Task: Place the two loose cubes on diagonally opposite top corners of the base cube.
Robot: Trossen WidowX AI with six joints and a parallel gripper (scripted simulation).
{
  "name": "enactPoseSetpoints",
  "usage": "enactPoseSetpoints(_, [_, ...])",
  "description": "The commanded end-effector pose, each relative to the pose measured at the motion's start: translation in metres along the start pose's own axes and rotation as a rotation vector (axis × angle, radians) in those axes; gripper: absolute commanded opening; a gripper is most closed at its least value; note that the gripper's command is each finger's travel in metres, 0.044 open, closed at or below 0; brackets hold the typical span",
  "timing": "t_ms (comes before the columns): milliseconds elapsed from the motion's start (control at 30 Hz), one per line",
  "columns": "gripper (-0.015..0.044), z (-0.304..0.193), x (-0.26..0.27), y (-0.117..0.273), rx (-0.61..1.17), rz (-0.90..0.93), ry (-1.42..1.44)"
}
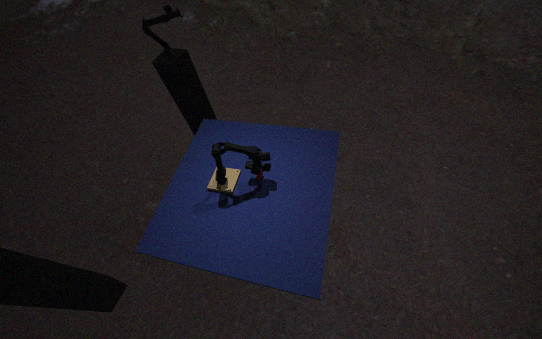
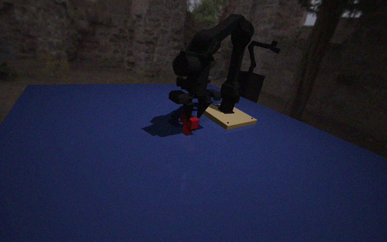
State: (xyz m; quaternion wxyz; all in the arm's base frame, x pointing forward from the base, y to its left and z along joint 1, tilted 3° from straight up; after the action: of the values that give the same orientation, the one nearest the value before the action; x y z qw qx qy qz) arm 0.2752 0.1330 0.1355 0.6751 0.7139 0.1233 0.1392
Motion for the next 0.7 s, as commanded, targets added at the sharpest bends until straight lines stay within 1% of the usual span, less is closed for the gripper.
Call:
enactPoseSetpoints(0, [0.0205,0.000,0.001,0.008,0.001,0.009,0.002])
enactPoseSetpoints(667, [0.0205,0.000,0.001,0.035,0.000,0.009,0.002])
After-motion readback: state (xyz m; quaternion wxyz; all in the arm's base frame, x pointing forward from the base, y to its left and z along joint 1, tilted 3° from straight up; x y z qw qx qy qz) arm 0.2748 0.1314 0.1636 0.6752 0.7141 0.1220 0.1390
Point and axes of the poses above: the point midway between the two fingers, 35 mm back from their tips, its own y axis back along the fingers, its own x axis across the jaws, z = x × y, the point moved 5 cm from there along y, back along the fingers, and after that the axes turned 13 degrees about y, right-handed, at the moved point
